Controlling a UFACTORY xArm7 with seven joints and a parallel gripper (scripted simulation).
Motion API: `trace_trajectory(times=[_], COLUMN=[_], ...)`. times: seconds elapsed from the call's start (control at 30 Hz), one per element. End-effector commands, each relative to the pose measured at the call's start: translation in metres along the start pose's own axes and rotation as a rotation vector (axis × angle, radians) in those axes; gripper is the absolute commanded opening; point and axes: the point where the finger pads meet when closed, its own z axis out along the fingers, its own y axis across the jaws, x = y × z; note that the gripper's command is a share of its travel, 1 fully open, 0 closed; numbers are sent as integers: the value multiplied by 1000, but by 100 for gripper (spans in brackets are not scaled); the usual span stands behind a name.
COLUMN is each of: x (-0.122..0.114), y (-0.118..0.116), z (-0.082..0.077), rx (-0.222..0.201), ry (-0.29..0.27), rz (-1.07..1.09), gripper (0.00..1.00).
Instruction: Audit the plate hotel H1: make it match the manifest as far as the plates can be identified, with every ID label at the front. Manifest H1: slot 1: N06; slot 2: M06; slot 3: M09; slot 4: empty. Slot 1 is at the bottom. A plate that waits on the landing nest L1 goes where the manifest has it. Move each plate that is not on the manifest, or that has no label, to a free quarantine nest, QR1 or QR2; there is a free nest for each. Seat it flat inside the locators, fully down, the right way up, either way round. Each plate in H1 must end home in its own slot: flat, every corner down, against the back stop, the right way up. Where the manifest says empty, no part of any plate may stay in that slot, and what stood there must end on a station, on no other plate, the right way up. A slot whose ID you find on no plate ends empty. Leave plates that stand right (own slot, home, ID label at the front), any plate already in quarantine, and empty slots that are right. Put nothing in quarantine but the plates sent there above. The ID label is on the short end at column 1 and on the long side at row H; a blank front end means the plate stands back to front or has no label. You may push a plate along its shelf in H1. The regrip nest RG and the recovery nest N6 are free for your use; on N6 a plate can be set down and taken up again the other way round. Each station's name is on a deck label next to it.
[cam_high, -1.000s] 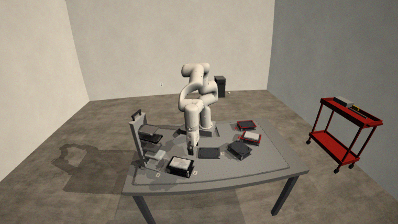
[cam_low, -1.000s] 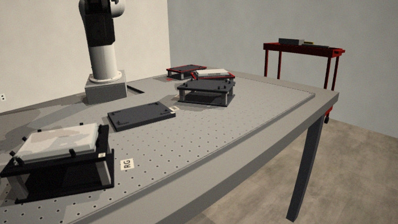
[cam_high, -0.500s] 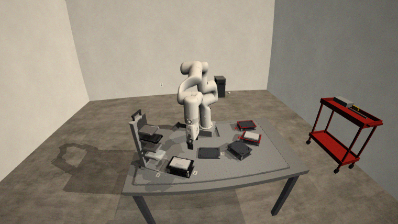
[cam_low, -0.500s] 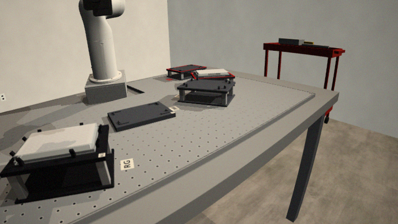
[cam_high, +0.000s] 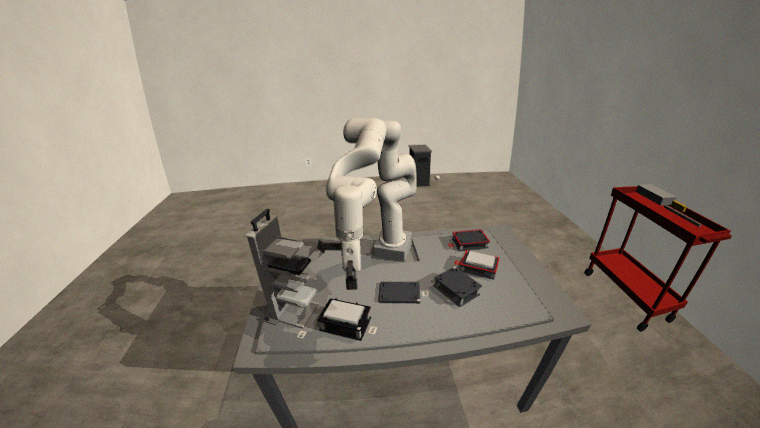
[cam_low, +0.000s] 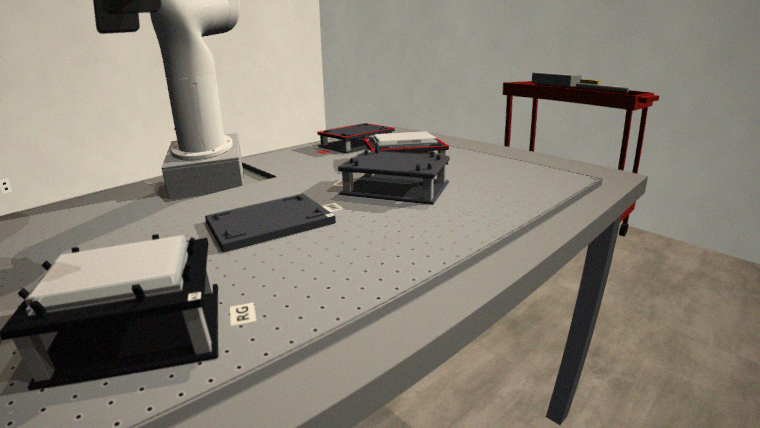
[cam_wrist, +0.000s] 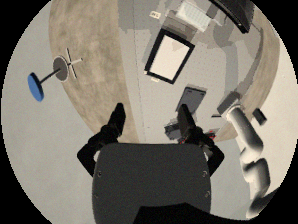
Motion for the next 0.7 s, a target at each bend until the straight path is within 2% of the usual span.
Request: trace_trajectory(times=[0.0,0.43,0.67], x=[15,76,76], y=[-8,-30,-30], z=[0,1,1], rx=[-11,-4,-2], ry=[-28,-30,-30], rz=[-124,-557,-724], gripper=[100,100,100])
